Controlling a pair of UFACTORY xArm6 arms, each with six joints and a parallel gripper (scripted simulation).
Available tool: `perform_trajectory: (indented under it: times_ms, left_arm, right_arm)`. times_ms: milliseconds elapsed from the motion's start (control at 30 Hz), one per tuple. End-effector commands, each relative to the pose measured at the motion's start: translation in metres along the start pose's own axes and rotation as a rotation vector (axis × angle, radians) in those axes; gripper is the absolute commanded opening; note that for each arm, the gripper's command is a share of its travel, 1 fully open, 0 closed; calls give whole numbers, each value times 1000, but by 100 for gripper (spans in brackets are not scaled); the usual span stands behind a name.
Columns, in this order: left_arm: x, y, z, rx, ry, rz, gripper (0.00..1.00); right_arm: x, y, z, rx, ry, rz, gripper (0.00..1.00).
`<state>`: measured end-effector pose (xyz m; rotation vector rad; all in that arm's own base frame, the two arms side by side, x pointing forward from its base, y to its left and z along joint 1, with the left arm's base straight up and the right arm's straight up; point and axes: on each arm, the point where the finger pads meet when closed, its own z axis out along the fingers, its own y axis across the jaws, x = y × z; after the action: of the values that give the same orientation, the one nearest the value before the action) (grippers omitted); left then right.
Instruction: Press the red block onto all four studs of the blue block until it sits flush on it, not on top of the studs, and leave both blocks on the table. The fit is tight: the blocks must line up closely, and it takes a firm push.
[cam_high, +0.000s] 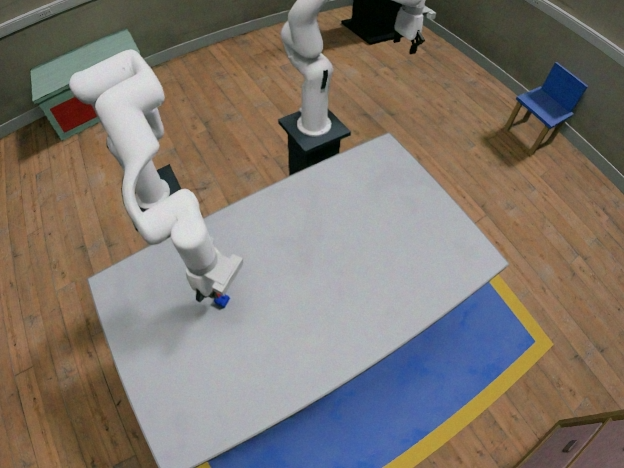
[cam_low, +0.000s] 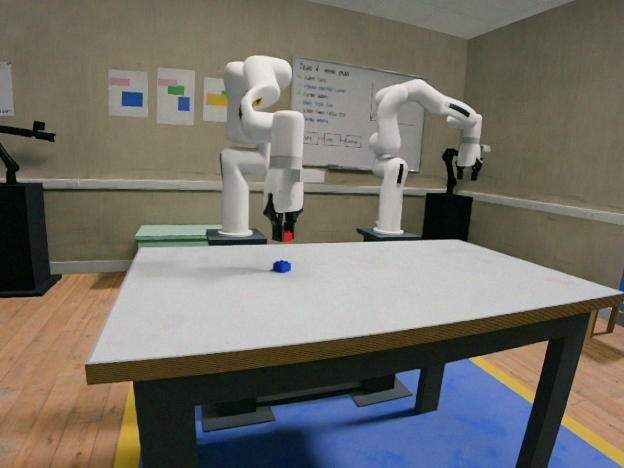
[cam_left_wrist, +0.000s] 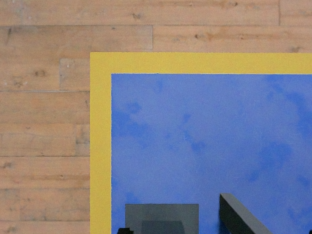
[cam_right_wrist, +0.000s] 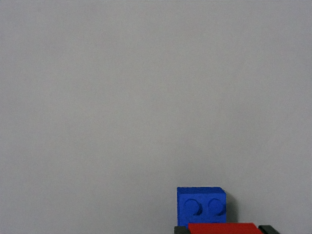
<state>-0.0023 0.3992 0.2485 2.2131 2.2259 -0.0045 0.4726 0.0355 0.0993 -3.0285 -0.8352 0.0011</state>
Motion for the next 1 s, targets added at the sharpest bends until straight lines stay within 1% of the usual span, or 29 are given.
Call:
perform_trajectory:
  times_ms: [0,100,433,533,667,967]
  left_arm:
    - [1,0,-1,0,4,0,100]
    - [1,0,-1,0,4,0,100]
    - [1,0,-1,0,4,0,100]
    - [1,0,-1,0,4,0,100]
    - [1,0,-1,0,4,0,100]
    - [1,0,-1,0,4,0,100]
  right_arm:
    - [1,0,6,-2,3,0,0]
    - [1,1,18,-1,3,0,0]
    - [1,1,18,-1,3,0,0]
    - [1,1,21,-1,3,0,0]
    - [1,1,37,-1,3,0,0]
    - [1,1,37,-1,3,0,0]
